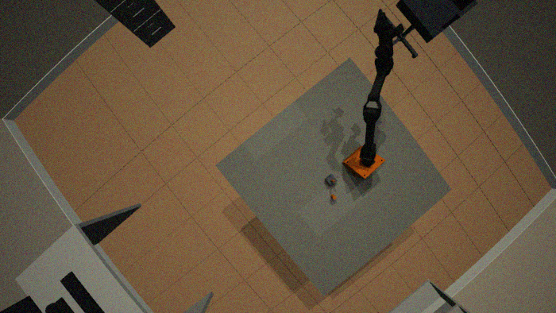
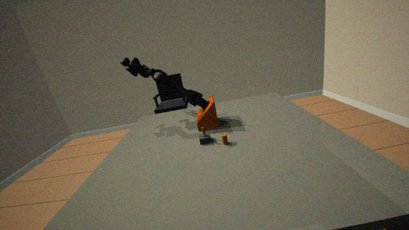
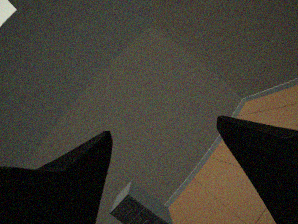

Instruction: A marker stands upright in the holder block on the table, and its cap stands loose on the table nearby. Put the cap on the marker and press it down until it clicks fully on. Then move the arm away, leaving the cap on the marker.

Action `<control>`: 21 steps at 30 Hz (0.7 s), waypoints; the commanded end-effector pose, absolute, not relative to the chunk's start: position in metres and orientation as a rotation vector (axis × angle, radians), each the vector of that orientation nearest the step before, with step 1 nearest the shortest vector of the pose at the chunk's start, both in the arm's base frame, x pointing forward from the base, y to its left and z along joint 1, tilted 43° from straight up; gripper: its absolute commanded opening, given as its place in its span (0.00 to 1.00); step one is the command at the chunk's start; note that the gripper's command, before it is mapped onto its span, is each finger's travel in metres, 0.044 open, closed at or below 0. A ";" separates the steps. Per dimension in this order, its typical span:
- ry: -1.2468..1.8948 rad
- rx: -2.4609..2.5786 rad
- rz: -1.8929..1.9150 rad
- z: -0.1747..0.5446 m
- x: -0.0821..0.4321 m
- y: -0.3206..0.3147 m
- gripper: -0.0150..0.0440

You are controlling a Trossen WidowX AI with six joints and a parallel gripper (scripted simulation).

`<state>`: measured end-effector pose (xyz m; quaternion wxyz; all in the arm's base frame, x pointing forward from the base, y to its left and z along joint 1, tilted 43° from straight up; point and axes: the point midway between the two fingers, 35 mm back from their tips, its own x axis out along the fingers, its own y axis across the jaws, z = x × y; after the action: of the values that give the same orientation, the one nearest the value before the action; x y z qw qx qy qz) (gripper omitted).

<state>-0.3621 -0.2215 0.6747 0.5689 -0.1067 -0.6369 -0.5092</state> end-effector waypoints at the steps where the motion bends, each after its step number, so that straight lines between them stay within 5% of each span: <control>1: -1.497 -0.246 -1.195 0.674 -0.362 -0.223 0.89; 6: -1.519 -0.133 -1.170 0.662 -0.346 -0.271 0.67; 21: -1.486 0.287 -1.105 0.607 -0.235 -0.425 0.66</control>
<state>-0.2604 -0.4072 0.6127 0.5878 0.1001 -0.6444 -0.4788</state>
